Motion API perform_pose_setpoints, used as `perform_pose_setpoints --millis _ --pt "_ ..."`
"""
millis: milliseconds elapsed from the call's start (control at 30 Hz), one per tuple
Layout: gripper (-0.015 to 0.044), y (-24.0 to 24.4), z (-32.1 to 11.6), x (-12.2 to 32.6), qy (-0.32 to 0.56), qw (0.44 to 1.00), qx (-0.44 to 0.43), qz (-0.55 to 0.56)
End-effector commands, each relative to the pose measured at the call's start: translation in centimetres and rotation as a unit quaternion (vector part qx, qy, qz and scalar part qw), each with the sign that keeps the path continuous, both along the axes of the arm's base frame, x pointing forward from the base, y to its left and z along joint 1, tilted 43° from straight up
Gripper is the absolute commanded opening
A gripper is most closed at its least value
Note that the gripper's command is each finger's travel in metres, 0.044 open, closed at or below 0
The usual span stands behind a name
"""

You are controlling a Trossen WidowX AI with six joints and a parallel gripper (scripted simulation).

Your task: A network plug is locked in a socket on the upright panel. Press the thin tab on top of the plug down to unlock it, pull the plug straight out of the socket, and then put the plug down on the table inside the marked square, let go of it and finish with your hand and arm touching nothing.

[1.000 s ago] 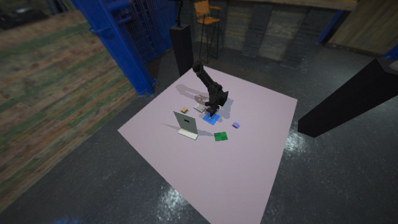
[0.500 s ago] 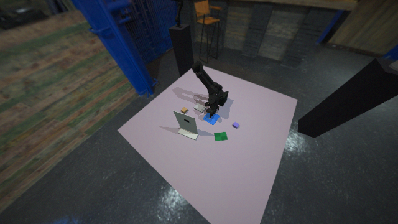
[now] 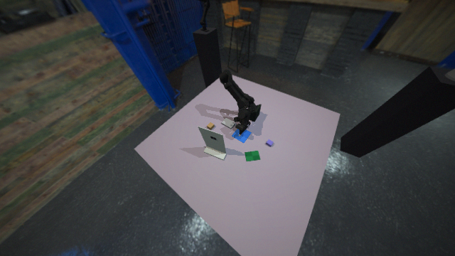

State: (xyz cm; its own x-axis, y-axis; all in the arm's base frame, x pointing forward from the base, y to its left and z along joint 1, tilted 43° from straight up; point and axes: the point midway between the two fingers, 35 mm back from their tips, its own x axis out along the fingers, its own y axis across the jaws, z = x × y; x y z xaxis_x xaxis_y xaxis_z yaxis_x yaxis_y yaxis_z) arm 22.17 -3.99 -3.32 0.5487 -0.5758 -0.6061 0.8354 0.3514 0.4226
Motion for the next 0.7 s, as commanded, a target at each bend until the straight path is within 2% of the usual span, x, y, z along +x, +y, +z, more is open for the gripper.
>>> perform_pose_setpoints --millis 0,667 --pt "0.0156 0.00 0.01 -0.02 0.000 1.000 0.000 0.000" --pt "0.0156 0.81 0.44 -0.69 0.003 1.000 0.002 -0.001"
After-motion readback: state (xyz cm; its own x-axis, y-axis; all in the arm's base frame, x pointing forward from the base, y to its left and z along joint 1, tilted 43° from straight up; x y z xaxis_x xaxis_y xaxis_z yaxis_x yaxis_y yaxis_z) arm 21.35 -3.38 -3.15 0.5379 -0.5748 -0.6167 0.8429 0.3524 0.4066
